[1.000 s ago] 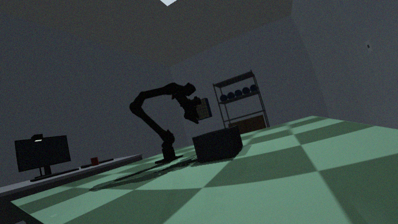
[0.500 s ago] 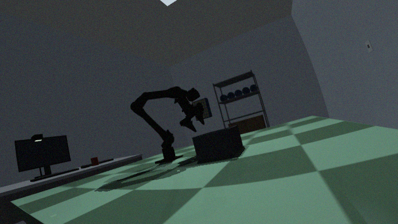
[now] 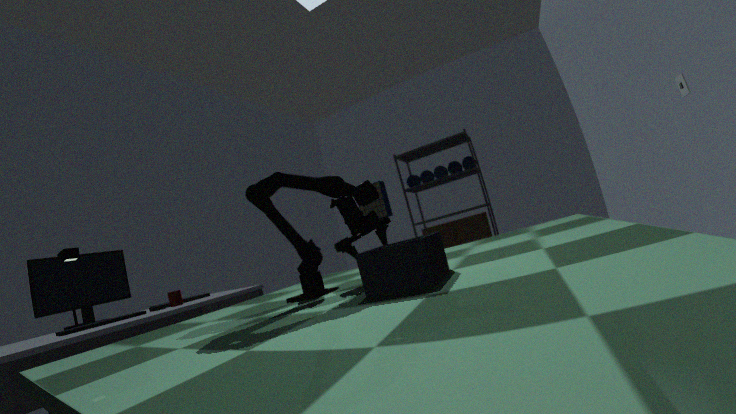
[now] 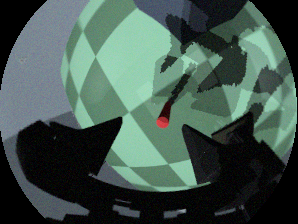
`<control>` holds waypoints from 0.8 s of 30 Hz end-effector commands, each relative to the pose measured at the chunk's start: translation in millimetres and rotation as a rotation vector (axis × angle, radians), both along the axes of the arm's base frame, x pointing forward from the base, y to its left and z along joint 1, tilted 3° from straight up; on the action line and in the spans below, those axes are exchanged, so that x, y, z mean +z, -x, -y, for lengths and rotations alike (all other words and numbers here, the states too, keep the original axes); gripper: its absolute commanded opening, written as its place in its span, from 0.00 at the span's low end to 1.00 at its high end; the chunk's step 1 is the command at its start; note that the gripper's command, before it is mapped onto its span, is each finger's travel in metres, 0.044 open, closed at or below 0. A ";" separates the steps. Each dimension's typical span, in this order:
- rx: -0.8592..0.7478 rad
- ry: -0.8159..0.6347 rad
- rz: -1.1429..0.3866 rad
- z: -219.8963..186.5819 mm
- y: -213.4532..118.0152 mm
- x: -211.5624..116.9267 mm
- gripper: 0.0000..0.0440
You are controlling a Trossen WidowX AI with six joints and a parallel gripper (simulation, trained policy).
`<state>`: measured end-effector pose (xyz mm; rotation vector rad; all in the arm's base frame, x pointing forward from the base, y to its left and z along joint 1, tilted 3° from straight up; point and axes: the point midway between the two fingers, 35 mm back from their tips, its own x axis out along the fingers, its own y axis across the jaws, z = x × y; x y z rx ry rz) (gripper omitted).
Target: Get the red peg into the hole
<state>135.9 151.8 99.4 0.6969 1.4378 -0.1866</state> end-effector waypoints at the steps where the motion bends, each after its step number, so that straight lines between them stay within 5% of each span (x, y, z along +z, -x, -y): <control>1: -0.088 -0.006 -0.010 0.7 -3.7 -18.1 1.00; 8: -0.205 -0.032 -0.023 0.0 -7.4 -41.4 0.95; 24: -0.310 -0.066 -0.118 3.8 -7.8 -52.7 0.05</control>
